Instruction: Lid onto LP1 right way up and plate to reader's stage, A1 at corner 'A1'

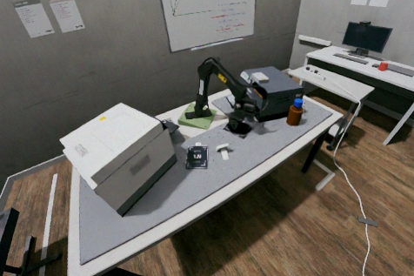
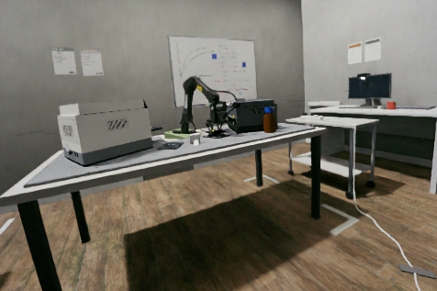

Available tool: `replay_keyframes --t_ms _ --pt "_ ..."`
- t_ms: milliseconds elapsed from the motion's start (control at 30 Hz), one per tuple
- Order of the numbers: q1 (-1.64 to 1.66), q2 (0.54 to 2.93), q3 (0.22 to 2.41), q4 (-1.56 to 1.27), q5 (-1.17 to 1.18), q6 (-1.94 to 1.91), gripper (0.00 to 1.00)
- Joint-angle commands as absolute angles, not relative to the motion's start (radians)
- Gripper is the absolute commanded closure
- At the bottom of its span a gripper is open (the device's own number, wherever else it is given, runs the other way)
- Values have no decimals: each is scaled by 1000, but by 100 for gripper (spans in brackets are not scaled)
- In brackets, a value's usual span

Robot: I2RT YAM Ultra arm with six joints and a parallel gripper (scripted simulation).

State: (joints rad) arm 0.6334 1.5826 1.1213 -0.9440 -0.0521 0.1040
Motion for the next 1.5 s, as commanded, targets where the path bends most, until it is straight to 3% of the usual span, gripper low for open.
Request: replay_keyframes --t_ms 0,1467 --pt "641 1593 1113 -903 -45 114 15" --pt "635 1585 1096 -881 -50 109 15"
